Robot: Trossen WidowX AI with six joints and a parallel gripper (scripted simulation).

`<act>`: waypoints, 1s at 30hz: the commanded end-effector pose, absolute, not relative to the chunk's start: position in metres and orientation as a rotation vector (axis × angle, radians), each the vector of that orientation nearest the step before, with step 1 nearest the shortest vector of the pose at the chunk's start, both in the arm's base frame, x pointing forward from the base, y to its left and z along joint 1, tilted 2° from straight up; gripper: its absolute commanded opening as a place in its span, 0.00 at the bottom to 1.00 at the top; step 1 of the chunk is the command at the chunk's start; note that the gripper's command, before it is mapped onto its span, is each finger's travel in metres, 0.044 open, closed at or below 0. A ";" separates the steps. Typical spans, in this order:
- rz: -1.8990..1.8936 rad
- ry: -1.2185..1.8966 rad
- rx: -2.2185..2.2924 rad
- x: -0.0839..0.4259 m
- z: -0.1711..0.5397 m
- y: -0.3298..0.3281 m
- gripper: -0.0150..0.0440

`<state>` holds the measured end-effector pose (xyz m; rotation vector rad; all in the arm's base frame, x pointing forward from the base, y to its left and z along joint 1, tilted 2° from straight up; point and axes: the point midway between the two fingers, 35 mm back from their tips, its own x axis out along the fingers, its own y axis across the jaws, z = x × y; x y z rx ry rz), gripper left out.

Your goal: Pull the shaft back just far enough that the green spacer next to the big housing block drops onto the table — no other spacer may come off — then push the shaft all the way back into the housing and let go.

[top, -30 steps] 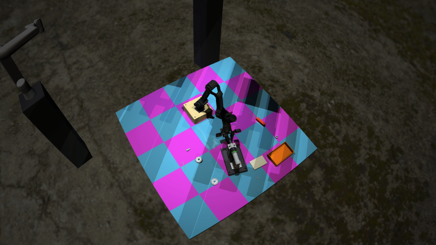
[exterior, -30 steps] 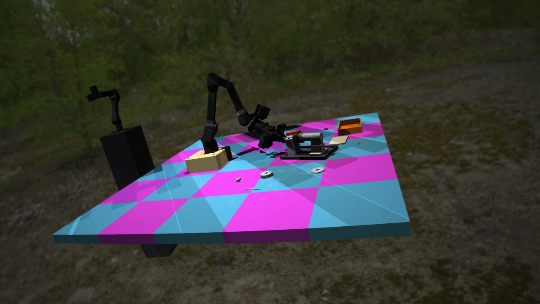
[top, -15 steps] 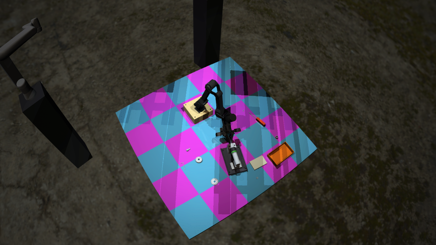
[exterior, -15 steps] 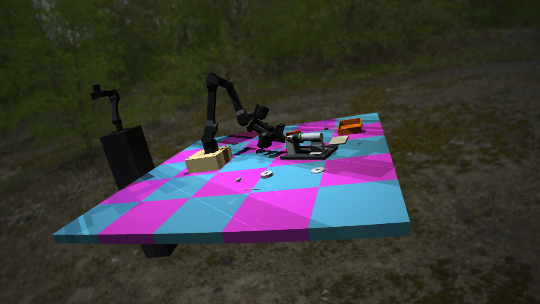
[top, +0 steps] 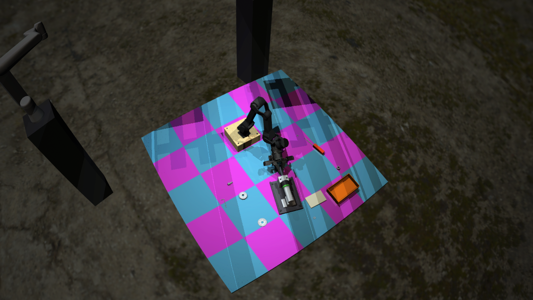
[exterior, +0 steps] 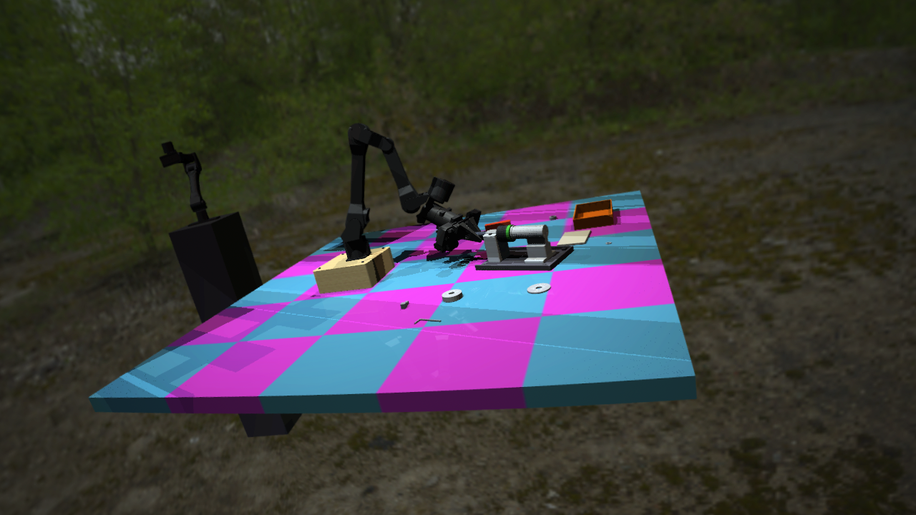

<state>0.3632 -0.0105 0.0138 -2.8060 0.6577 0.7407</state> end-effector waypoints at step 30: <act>0.742 0.659 -2.804 0.359 0.013 -0.009 0.25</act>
